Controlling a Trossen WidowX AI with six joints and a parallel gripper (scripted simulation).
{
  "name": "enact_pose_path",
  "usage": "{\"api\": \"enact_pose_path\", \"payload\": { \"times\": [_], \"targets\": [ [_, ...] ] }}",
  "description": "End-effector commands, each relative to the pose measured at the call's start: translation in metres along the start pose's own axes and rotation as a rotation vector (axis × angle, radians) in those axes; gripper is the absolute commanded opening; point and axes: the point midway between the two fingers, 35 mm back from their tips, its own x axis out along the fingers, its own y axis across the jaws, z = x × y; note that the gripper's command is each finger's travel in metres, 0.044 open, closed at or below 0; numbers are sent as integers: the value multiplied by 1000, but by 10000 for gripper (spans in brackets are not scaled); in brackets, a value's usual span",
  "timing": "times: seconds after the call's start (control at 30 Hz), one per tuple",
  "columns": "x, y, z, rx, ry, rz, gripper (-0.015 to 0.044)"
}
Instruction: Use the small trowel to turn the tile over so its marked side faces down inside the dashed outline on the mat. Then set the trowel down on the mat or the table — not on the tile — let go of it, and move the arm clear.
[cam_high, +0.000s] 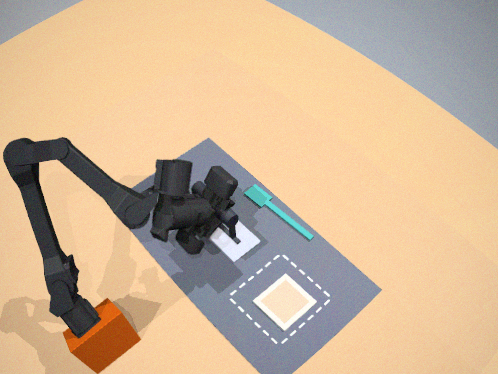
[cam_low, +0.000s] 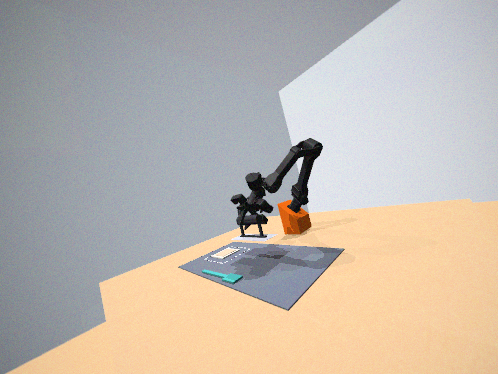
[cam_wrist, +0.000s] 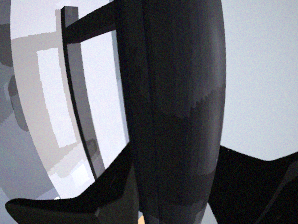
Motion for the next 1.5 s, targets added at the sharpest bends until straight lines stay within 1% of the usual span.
{"api": "enact_pose_path", "payload": {
  "times": [0.0,1.0,1.47],
  "targets": [
    [-2,-4,0,1,6,-15,0],
    [0,0,1,-3,-5,-1,0],
    [24,0,77,-275,-352,-19,0]
  ]
}}
